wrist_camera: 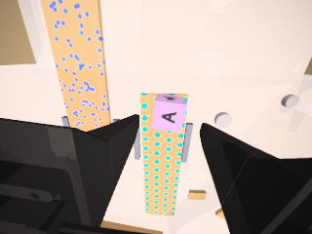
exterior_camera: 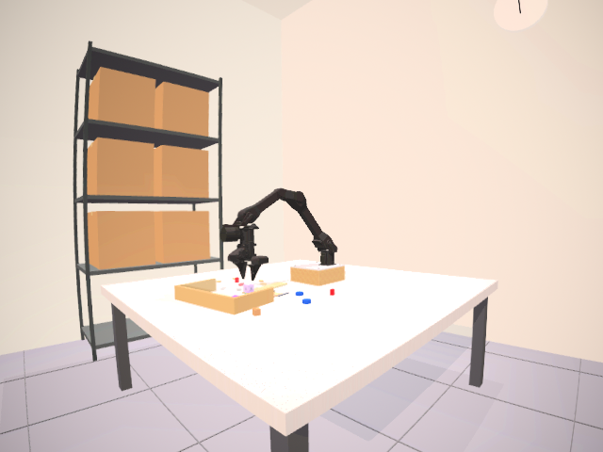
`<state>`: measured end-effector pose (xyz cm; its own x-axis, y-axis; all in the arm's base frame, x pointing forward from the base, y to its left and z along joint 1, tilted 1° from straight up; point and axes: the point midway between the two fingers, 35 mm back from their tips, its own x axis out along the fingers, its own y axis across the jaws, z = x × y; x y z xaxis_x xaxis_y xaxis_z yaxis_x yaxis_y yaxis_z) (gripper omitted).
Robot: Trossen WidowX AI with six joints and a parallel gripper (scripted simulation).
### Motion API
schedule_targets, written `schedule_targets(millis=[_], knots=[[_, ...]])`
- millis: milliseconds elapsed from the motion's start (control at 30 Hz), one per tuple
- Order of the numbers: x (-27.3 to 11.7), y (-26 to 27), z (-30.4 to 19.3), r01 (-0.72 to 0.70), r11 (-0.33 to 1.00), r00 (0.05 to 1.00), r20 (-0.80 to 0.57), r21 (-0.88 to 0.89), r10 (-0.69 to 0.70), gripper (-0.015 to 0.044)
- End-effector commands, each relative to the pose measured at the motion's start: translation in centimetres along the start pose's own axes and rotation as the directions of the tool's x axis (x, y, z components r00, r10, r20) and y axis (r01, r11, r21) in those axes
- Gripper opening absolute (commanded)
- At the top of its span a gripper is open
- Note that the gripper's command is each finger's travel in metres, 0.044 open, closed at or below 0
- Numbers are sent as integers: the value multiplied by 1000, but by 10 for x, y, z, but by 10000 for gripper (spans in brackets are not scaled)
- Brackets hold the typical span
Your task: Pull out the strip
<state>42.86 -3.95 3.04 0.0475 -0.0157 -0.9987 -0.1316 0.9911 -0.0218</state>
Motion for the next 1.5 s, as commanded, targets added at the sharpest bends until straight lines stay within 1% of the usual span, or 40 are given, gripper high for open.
schedule_targets(millis=[0,633,833,967,1200,1333,1467], knots=[[9,0,-1,2,1000,1000,-7,4,-2,250],[40,0,-2,2,1000,1000,-7,4,-2,250],[43,0,-2,2,1000,1000,-7,4,-2,250],[40,1,-2,-1,1000,1000,-4,0,1,145],[40,1,-2,-1,1000,1000,-4,0,1,98],[38,1,-4,-1,1000,1000,-5,1,1,0],[27,4,-17,-1,1000,1000,-6,1,1,0]])
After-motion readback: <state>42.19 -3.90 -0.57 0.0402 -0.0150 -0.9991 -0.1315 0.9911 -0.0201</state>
